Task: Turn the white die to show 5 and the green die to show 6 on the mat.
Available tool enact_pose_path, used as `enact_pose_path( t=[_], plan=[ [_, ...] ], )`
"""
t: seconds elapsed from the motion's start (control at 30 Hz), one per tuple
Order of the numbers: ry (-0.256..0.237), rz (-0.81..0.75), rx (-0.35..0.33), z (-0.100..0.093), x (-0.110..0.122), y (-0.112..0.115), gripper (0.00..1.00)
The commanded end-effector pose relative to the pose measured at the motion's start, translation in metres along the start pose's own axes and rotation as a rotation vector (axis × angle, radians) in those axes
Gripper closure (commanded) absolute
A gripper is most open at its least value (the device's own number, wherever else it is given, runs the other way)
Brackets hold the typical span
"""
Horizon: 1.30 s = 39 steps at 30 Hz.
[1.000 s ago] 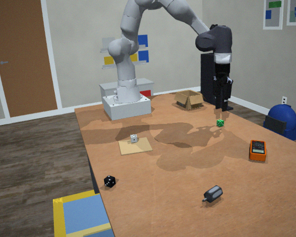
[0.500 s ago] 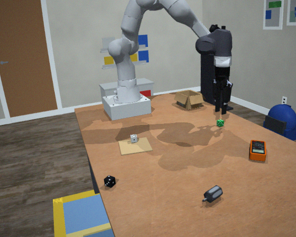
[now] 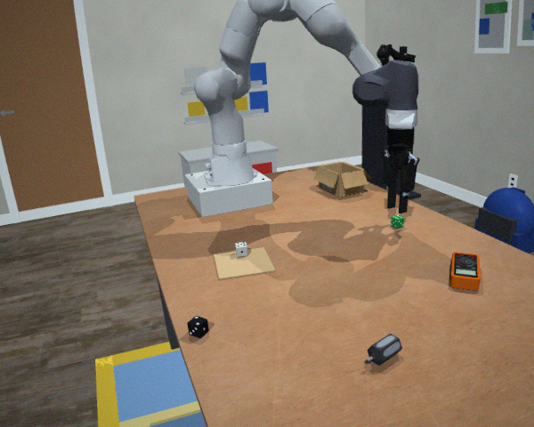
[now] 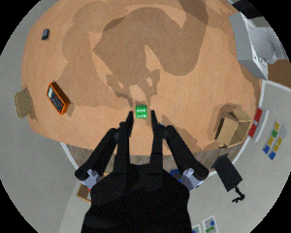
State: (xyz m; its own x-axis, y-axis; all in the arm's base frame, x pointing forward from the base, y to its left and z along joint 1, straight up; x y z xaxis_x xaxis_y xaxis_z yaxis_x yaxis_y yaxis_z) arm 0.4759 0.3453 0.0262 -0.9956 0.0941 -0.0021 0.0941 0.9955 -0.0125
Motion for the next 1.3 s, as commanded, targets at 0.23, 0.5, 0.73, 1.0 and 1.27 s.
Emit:
enact_pose_path(
  t=[0.23,0.5,0.73,1.0,1.27],
  plan=[
    [-0.005,0.001,-0.007,0.0091,-0.0018,0.0022,0.65],
    [-0.005,0.001,-0.007,0.013,-0.0018,0.0023,0.65],
    [-0.005,0.001,-0.007,0.0134,-0.0018,0.0023,0.65],
    [-0.005,0.001,-0.007,0.0134,-0.0018,0.0023,0.65],
    [-0.005,0.001,-0.007,0.0134,-0.0018,0.0023,0.65]
  ],
)
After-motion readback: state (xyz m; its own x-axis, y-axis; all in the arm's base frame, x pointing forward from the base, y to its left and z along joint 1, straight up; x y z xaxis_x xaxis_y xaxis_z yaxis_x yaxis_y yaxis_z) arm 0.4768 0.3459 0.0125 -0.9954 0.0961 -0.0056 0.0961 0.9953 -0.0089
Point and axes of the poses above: the point where the finger pads meet when closed, its own z axis out along the fingers, its own x axis across the jaws, y = z × x, the point moved 3 cm from there along -z, back along the fingers, and after that the axes turned 8 degrees about z, right-handed, at the moved point
